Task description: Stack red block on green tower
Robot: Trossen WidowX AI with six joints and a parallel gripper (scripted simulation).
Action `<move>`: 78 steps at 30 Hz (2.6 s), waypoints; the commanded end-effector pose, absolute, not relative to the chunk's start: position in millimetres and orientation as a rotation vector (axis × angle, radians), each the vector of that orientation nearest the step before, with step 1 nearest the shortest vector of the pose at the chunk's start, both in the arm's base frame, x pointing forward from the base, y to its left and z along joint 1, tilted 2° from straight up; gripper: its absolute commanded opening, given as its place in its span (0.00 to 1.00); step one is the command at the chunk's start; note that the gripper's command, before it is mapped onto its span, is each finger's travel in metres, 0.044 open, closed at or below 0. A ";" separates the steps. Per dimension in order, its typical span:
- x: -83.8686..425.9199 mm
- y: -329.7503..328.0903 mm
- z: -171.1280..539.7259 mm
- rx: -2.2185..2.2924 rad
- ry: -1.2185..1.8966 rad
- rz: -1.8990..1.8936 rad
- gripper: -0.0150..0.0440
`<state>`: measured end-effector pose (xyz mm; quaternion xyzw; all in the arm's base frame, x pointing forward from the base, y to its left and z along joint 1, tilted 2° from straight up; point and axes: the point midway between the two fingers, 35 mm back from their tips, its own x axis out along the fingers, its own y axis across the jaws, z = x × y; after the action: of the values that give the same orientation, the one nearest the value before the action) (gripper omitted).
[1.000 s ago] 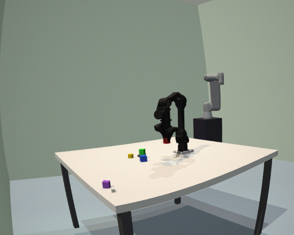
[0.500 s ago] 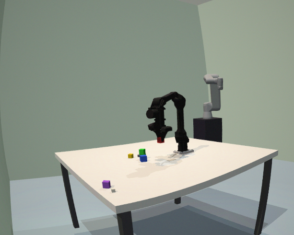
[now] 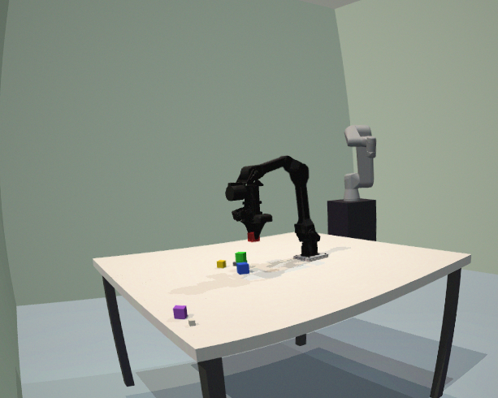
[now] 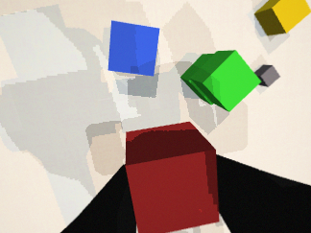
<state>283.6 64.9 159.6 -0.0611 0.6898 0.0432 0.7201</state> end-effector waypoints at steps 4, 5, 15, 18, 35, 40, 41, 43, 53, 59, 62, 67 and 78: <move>305.1 32.1 159.9 -0.138 1.526 0.095 0.25; 307.6 27.2 159.9 -0.139 1.526 0.095 0.25; 319.5 0.2 157.5 -0.141 1.525 0.092 0.25; 319.5 -0.1 146.9 -0.141 1.525 0.092 0.25; 320.2 -0.7 111.9 -0.141 1.525 0.092 0.25; 320.2 -0.7 111.5 -0.141 1.525 0.092 0.25; 320.2 -0.7 111.4 -0.141 1.525 0.092 0.25; 320.2 -0.7 111.4 -0.141 1.525 0.092 0.25; 320.3 -0.7 111.1 -0.141 1.525 0.092 0.25; 320.3 -0.7 110.6 -0.141 1.525 0.092 0.25; 320.3 -0.7 110.6 -0.141 1.525 0.092 0.25; 320.2 -0.5 114.4 -0.141 1.525 0.092 0.25; 320.2 -0.9 111.4 -0.140 1.525 0.089 0.74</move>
<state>320.0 -0.8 111.7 -0.0633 0.6902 0.0404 0.7197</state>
